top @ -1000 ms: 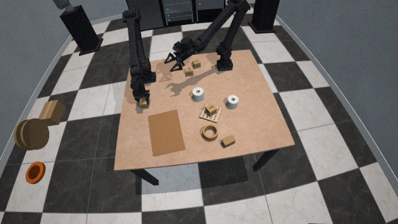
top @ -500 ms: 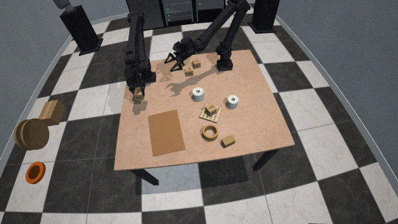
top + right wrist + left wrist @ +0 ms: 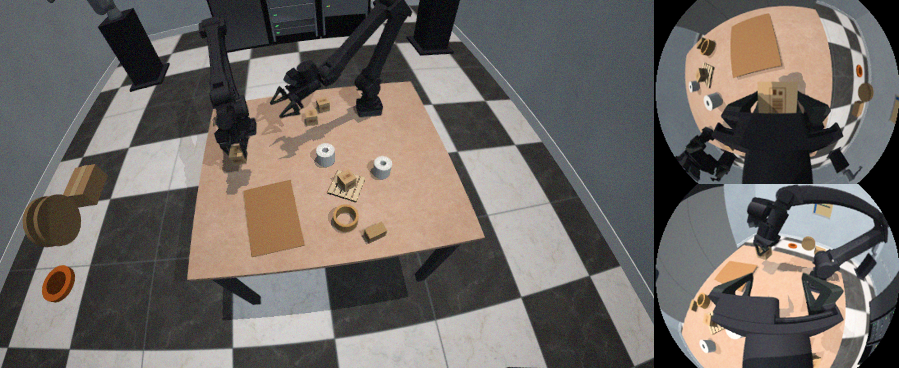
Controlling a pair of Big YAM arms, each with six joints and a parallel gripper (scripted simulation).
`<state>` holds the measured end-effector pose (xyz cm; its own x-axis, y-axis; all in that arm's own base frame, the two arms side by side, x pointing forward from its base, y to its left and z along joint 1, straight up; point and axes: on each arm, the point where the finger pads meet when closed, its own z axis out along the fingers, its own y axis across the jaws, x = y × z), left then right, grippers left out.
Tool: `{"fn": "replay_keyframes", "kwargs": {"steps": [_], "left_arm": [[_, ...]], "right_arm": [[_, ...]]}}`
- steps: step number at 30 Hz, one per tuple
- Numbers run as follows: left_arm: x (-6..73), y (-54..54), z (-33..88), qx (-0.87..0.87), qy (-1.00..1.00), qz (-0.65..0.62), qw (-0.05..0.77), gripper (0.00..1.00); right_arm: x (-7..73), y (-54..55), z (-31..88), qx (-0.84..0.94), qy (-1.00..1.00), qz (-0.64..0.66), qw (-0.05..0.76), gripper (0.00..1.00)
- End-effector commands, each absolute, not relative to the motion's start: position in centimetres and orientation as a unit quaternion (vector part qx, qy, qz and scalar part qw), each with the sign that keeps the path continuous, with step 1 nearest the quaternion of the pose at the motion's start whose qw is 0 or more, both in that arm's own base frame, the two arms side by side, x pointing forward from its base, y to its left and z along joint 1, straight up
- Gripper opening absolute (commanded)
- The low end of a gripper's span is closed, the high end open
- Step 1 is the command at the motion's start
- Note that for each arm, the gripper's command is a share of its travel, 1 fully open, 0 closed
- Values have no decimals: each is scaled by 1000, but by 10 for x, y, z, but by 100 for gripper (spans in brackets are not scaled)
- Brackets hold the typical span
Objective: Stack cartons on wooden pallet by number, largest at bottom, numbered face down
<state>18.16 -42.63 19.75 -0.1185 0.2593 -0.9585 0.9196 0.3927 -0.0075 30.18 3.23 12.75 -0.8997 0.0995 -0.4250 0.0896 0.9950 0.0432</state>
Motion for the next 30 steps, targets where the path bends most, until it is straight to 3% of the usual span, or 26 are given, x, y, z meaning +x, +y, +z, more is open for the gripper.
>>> {"fn": "replay_keyframes", "kwargs": {"steps": [1,8,10,17,24,30], "left_arm": [[182,-428,203,440,665,-333,504,100],[182,-428,203,440,665,-333,504,100],[182,-428,203,440,665,-333,504,100],[182,-428,203,440,665,-333,504,100],[182,-428,203,440,665,-333,504,100],[182,-428,203,440,665,-333,504,100]], "right_arm": [[360,97,169,97,969,26,226,50],[384,261,170,84,972,14,220,50],[384,261,170,84,972,14,220,50],[354,392,153,59,969,7,238,50],[330,449,141,24,967,1,253,50],[360,448,140,14,966,-1,257,50]]}}
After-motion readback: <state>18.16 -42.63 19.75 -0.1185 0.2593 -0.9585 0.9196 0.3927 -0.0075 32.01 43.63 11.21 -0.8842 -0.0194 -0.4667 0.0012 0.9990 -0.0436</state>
